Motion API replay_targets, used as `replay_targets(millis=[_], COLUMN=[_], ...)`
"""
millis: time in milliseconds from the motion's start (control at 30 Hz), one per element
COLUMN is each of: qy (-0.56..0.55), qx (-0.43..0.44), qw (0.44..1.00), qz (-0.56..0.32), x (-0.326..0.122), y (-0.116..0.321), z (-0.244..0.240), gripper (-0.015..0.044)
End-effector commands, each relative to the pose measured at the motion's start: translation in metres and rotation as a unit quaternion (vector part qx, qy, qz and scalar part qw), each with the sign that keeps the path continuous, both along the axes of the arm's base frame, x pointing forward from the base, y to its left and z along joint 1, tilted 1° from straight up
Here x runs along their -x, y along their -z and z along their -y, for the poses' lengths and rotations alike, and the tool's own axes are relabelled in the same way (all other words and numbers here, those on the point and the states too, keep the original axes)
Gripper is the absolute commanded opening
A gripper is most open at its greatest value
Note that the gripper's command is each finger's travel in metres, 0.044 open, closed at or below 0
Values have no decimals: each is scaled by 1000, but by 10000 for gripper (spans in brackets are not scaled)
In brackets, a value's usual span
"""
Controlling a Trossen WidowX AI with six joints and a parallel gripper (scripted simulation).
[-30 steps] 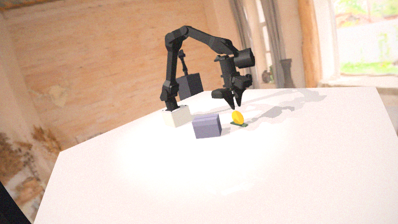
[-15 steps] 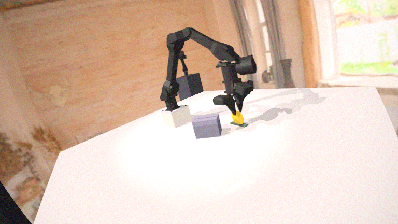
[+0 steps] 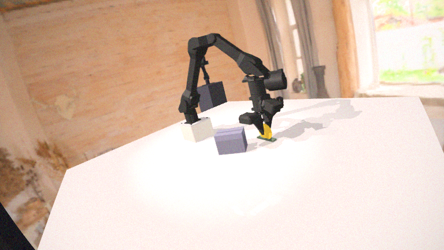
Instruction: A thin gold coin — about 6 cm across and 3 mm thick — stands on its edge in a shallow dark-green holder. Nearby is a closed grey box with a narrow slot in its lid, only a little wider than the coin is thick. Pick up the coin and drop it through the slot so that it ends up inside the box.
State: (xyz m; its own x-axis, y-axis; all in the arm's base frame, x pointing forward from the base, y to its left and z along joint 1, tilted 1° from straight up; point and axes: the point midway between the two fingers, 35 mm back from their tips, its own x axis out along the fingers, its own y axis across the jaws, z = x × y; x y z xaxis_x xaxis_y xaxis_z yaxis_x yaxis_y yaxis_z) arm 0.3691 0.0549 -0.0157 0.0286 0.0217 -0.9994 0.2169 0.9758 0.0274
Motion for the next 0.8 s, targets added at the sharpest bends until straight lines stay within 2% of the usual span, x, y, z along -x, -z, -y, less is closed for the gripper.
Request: replay_targets(millis=[0, 233, 433, 767], qy=[-1, -1, -1, -2], qx=[2, 2, 2, 2], qw=[1000, 1000, 1000, 1000], qz=[-2, -2, -2, -2], x=[2, 3, 3, 3], y=[8, 17, 17, 17], z=[1, 1, 1, 1], gripper=[161, 161, 3, 0])
